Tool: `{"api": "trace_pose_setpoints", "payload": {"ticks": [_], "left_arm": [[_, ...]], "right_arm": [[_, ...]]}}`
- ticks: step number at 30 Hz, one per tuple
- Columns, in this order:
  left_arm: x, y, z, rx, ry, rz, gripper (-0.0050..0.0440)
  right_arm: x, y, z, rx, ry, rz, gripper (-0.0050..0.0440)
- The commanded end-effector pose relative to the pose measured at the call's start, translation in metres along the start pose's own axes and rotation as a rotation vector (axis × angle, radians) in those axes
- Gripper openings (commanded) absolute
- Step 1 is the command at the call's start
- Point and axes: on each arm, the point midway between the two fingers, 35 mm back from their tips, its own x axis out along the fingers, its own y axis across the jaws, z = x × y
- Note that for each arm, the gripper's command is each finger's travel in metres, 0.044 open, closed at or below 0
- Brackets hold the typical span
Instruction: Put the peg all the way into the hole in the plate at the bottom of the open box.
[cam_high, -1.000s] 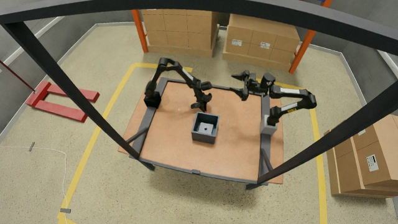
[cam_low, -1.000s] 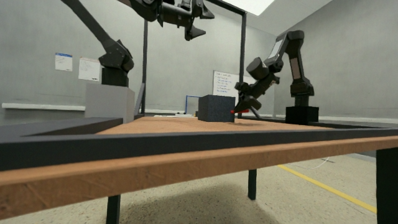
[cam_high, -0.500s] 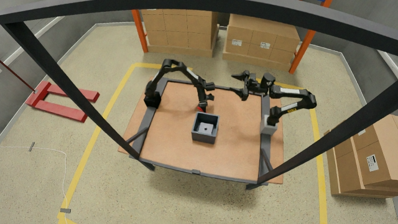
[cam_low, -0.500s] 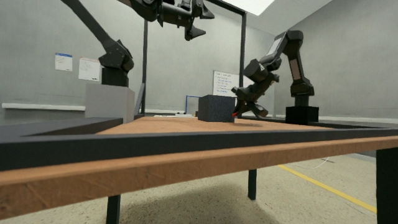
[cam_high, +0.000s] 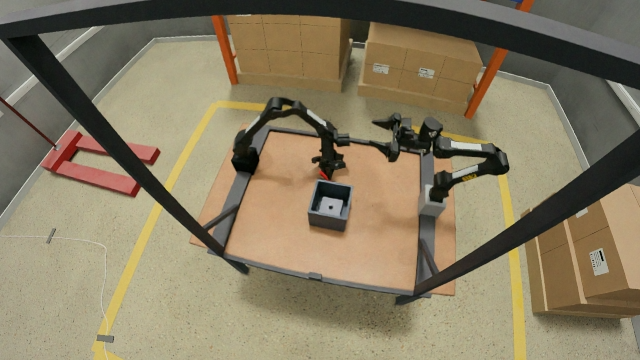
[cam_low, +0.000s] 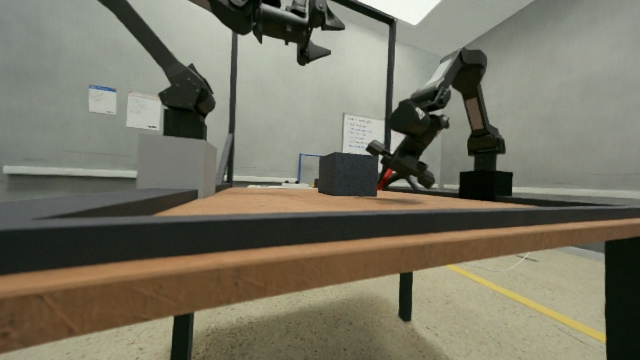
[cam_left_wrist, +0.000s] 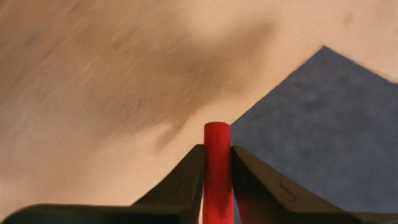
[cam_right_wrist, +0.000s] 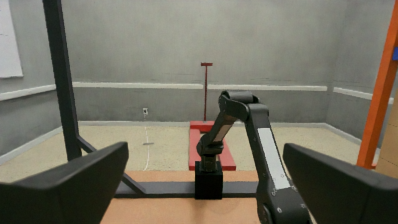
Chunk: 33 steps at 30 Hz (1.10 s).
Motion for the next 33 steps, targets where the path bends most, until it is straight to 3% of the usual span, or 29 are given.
{"api": "trace_pose_setpoints", "payload": {"ticks": [1,8,14,27,33], "left_arm": [[-0.007,-0.005,0.003,-0.19,0.03,0.008,0.0065],[-0.011,-0.002,0.002,-0.587,0.096,0.063,0.0065],[-0.012,0.0,0.0,-0.773,0.126,0.099,0.0065],[-0.016,-0.004,0.002,-0.736,0.108,0.087,0.0065],[-0.002,0.01,0.003,-0.766,0.123,0.106,0.0065]], "right_arm": [[-0.001,-0.001,0.011,0.003,-0.026,-0.002,0.044],[-0.001,-0.001,0.011,0.003,-0.026,-0.002,0.044],[-0.001,-0.001,0.011,0.003,-0.026,-0.002,0.044],[-0.001,-0.001,0.011,0.003,-0.026,-0.002,0.044],[-0.001,-0.001,0.011,0.003,-0.026,-0.002,0.044]]}}
